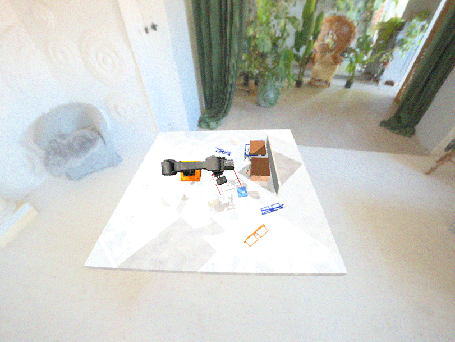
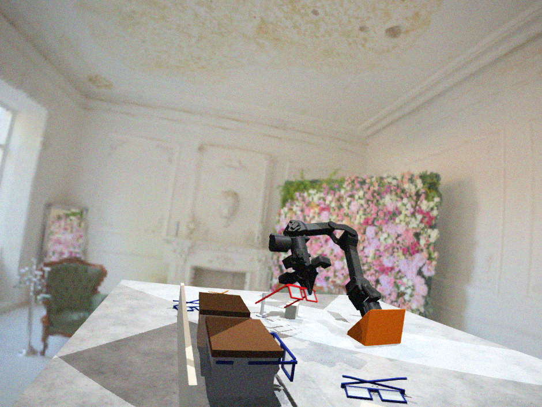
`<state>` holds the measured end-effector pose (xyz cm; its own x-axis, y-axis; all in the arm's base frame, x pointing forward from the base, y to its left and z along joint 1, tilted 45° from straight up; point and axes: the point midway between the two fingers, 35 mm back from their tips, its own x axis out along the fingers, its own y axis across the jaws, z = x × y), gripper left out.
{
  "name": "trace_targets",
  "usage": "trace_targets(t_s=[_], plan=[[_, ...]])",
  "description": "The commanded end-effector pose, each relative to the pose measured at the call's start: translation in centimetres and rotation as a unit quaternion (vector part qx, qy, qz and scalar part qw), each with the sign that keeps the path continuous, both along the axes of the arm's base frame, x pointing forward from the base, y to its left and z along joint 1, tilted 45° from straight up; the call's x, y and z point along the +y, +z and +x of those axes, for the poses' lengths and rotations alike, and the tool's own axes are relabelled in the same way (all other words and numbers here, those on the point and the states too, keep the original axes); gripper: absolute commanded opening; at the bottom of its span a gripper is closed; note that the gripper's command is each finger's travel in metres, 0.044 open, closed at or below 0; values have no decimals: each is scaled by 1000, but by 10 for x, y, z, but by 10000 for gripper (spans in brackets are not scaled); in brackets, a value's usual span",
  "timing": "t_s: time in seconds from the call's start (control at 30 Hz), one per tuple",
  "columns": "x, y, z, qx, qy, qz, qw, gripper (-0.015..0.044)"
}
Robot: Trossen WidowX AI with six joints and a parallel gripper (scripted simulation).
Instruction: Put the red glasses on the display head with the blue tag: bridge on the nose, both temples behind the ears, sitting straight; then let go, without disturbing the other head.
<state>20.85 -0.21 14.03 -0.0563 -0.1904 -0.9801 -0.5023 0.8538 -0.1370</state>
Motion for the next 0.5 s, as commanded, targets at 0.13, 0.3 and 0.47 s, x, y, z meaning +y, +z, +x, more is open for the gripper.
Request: trace_targets(t_s=[0.13, 0.3, 0.47], plan=[[-12, 16, -14, -24, 69, 49, 996, 0], [-19, 25, -23, -48, 118, 72, 989, 0], [-24, 34, -32, -77, 169, 85, 979, 0]])
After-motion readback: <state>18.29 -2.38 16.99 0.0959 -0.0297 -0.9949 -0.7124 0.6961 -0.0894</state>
